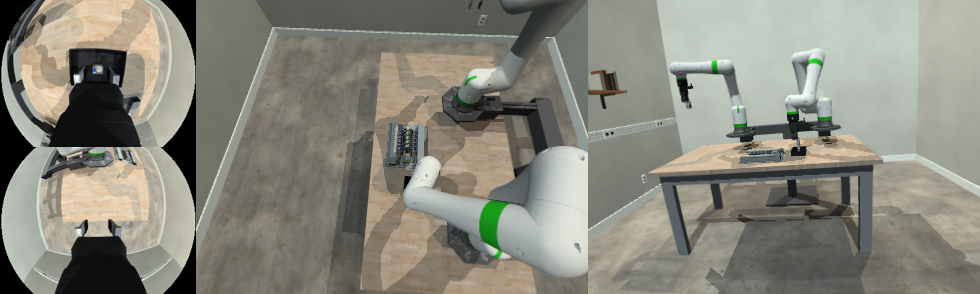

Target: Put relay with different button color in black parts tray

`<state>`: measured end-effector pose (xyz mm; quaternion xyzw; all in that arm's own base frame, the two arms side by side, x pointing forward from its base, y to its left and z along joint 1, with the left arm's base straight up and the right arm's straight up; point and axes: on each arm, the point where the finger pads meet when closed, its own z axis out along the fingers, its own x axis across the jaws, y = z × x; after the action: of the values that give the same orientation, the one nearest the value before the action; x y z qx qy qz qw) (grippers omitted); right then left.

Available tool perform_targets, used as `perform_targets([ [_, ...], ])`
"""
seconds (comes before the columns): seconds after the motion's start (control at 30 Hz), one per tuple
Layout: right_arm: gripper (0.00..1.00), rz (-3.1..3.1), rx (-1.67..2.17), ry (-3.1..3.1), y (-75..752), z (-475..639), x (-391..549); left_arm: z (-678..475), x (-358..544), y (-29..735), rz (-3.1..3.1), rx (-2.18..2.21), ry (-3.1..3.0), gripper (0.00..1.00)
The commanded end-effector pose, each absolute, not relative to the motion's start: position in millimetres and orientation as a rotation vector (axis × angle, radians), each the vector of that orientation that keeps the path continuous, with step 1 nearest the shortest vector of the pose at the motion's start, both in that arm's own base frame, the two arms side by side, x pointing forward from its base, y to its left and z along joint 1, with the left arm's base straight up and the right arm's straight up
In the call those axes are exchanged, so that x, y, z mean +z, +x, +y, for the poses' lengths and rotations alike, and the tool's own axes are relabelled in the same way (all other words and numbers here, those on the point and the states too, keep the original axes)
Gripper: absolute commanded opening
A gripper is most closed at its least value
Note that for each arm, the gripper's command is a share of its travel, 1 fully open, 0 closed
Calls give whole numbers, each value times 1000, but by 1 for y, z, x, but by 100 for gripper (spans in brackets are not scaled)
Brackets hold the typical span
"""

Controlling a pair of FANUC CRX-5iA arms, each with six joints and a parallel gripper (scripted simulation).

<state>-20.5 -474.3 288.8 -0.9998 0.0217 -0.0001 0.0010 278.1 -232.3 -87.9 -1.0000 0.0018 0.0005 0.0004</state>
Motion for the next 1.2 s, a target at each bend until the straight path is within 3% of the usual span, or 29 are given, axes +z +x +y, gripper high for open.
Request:
perform_targets([
  [0.0, 100, 68, 0, -3141, -21, -475, 290, -233, -87, 279, 5, 0, -3142, 98],
  [1.17, 100, 68, 0, -3141, -21, -475, 290, -233, -49, 279, 5, 0, -3142, 98],
])
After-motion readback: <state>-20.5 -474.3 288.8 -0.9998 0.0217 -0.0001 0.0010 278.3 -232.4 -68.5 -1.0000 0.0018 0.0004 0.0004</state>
